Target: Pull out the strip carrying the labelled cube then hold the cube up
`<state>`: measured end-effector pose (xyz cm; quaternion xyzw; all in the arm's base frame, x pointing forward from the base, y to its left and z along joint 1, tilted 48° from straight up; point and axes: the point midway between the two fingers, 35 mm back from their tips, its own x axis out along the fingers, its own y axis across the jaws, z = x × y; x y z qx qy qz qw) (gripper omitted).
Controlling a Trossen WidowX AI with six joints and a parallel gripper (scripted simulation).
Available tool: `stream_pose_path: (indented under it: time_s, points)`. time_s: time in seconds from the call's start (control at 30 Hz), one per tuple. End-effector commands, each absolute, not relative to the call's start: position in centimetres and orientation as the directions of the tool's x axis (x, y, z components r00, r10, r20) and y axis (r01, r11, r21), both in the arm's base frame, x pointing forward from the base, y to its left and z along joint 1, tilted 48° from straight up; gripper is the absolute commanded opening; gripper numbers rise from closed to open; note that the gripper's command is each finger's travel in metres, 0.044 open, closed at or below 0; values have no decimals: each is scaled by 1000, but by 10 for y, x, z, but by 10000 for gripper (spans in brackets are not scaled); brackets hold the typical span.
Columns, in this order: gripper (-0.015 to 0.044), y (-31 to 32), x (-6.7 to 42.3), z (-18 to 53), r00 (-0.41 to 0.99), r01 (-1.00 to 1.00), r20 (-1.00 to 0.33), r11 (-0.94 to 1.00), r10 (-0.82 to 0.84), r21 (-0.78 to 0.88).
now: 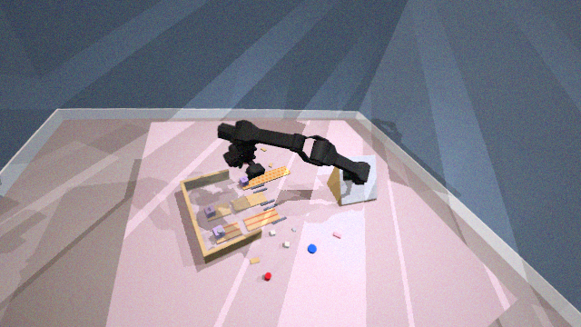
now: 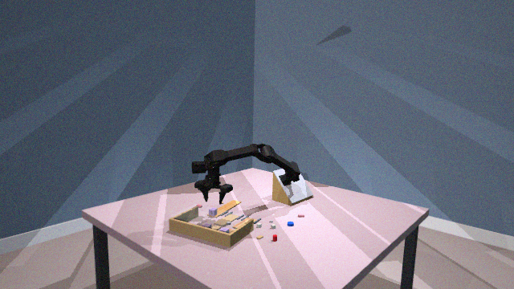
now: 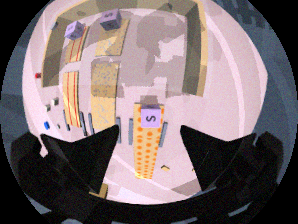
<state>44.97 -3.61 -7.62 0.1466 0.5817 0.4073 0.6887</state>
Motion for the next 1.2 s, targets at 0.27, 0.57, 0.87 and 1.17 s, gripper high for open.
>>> stream_pose_path:
  time_s: [0.27, 0.57, 0.87, 1.17]
  points:
    - [250, -21, 451, -92, -13, -382, -678, 623, 735, 683]
    - [250, -11, 451, -102, -13, -382, -677, 622, 736, 683]
    - [250, 0, 450, -112, -13, -382, -676, 621, 737, 684]
    - [250, 4, 450, -116, -13, -382, -676, 621, 737, 685]
